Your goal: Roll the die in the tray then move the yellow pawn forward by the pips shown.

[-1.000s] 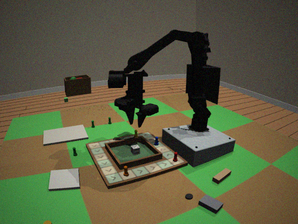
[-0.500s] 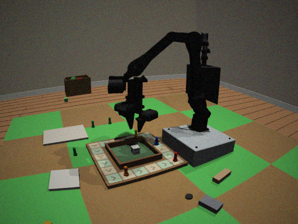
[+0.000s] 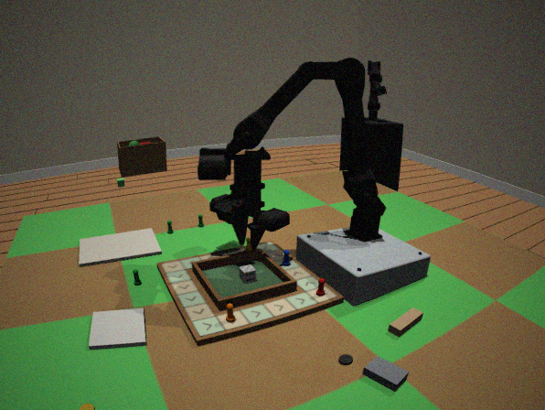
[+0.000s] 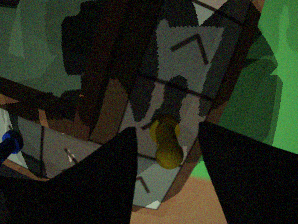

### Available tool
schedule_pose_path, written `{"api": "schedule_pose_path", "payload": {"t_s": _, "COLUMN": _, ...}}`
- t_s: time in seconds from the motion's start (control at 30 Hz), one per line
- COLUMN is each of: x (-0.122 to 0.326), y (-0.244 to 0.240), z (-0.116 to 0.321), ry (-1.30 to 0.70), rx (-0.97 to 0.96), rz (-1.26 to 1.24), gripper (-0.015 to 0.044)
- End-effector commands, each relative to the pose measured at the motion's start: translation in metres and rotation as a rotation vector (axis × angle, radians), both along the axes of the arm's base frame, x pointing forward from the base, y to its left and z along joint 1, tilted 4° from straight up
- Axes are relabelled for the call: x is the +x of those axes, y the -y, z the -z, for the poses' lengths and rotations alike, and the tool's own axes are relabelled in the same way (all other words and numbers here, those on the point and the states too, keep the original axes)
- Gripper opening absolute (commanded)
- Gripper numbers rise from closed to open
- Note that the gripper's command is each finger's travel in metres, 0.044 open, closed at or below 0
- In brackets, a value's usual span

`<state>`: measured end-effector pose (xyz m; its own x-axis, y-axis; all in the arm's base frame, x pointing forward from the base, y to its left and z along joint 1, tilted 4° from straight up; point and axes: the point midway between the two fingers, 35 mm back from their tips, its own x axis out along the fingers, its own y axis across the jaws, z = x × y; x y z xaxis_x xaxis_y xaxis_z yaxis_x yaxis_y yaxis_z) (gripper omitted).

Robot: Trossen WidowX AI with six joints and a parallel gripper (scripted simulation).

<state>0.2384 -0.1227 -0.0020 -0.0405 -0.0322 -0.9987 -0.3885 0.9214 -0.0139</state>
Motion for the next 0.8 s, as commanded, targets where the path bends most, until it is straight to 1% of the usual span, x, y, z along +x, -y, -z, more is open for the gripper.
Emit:
{"api": "schedule_pose_path", "payload": {"t_s": 0.0, "x": -0.002, "y": 0.000, "z": 0.002, "ry": -0.006, "rx": -0.002, "rz": -0.004, "gripper": 0.0069}}
{"api": "schedule_pose_path", "payload": {"t_s": 0.03, "x": -0.002, "y": 0.000, "z": 0.002, "ry": -0.006, "rx": -0.002, "rz": -0.004, "gripper": 0.0043}}
{"api": "schedule_pose_path", "payload": {"t_s": 0.23, "x": -0.002, "y": 0.000, "z": 0.002, "ry": -0.006, "rx": -0.002, "rz": -0.004, "gripper": 0.0003}}
{"api": "schedule_pose_path", "payload": {"t_s": 0.43, "x": -0.001, "y": 0.000, "z": -0.001, "ry": -0.006, "rx": -0.002, "rz": -0.004, "gripper": 0.0000}}
{"api": "schedule_pose_path", "payload": {"t_s": 0.77, "x": 0.009, "y": 0.002, "z": -0.059, "ry": -0.005, "rx": -0.002, "rz": -0.004, "gripper": 0.0000}}
